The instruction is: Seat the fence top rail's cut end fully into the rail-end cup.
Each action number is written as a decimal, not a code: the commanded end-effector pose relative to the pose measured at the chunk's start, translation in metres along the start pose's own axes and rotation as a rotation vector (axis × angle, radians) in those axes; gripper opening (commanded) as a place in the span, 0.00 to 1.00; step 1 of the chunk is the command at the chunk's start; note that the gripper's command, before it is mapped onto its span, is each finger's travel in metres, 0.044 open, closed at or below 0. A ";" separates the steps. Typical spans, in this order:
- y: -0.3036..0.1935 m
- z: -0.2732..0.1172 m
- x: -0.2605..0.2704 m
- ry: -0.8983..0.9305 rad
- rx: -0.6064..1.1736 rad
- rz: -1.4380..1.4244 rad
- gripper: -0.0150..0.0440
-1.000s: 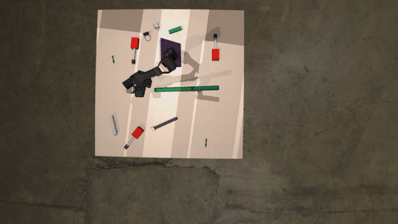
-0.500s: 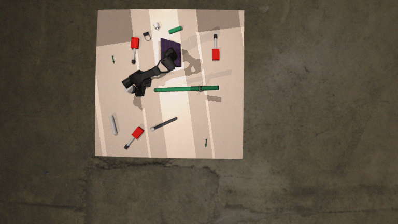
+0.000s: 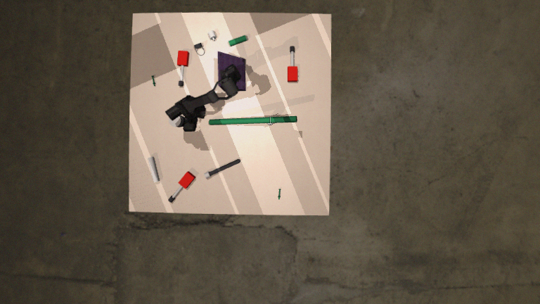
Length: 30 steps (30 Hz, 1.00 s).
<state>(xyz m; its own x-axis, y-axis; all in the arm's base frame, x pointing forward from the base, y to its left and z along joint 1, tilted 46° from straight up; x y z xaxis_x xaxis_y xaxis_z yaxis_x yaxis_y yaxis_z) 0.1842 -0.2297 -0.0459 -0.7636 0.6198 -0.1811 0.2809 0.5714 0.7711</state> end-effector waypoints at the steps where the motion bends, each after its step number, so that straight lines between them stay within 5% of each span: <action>1: 0.000 0.000 0.000 0.000 0.000 0.000 0.30; 17: 0.016 -0.013 -0.005 0.001 -0.001 0.000 1.00; 30: 0.042 -0.034 -0.011 0.004 -0.002 0.069 1.00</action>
<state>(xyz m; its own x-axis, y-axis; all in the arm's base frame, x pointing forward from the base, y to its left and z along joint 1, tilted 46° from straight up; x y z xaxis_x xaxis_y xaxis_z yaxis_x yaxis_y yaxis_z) 0.1843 -0.2304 0.0050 -0.7605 0.6283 -0.1638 0.2937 0.5579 0.7762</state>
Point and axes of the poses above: the point midway between the two fingers, 35 mm back from their tips, its own z axis out along the fingers, its own x axis across the jaws, y = z × x, the point moved 10 cm from there along -z, back along the fingers, and after that the axes turned 14 degrees about z, right-handed, at the moved point
